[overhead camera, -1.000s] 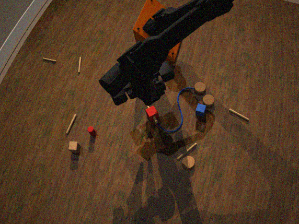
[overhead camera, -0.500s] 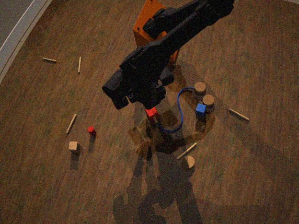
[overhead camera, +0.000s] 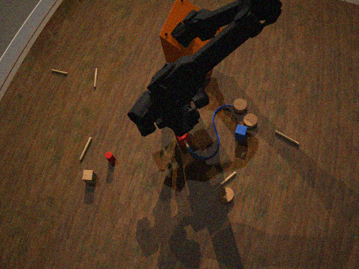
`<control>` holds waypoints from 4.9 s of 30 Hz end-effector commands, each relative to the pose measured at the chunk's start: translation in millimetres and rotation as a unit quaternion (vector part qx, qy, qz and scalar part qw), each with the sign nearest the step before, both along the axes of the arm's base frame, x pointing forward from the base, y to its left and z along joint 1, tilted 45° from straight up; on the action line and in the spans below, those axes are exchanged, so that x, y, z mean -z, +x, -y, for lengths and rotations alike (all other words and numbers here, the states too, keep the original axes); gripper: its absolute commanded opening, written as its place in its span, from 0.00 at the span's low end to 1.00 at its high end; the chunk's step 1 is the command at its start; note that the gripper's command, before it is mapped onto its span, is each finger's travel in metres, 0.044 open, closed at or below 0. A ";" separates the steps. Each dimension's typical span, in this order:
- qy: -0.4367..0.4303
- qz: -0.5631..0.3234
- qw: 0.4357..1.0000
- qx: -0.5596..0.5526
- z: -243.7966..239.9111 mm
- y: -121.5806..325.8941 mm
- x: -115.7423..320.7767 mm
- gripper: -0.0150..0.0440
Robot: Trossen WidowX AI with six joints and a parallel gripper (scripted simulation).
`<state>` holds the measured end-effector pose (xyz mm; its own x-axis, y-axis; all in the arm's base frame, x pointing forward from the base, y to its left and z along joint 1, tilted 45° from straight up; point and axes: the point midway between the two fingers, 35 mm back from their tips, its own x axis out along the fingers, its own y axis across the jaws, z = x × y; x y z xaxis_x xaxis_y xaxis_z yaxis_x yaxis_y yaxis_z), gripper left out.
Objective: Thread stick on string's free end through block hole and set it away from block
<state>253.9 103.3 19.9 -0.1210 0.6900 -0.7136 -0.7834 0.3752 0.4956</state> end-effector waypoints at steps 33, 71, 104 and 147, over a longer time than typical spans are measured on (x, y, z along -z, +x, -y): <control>0.003 -0.001 1.000 -0.001 -24.0 -7.6 22.2 0.25; 0.017 0.004 1.000 0.003 -1.0 -31.1 42.1 0.25; 0.020 -0.001 1.000 -0.001 23.1 -54.9 62.3 0.25; 0.014 0.005 1.000 0.004 31.9 -70.5 84.7 0.25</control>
